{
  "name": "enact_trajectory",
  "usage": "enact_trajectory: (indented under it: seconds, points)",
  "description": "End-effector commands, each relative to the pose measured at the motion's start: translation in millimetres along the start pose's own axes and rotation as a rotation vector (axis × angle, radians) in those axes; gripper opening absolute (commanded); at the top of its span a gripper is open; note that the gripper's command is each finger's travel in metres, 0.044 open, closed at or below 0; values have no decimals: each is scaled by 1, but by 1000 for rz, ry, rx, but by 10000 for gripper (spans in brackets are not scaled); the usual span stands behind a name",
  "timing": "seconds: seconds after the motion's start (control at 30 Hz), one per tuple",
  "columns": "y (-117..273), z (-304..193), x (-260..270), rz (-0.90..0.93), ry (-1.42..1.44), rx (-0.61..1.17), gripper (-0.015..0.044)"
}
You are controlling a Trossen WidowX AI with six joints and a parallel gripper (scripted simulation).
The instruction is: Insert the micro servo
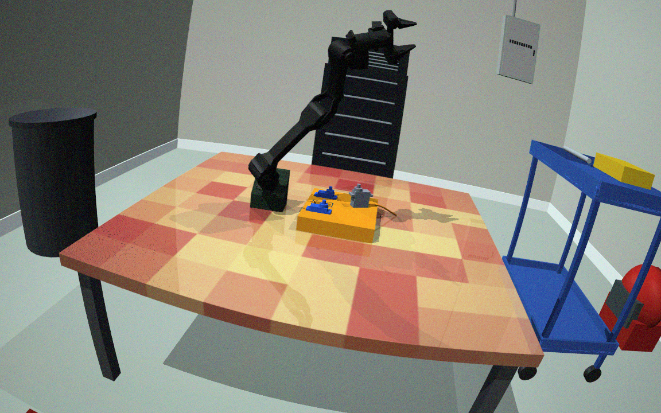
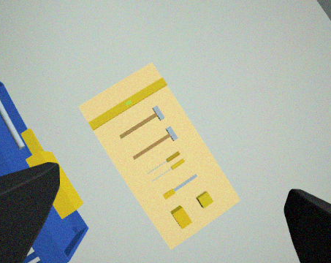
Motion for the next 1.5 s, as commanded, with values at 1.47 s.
enact_trajectory:
  seconds: [1.47]
  points:
    - [115, 24, -110, -445, -162, -197, 440]
Point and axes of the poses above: the point midway between the two fingers, 35 mm back from their tips, its own y axis back along the fingers, its own x axis across the jaws, z = x × y, the point moved 7 cm from there along y, back along the fingers, and after that the axes turned 4 degrees about -y, right-handed, at the moved point
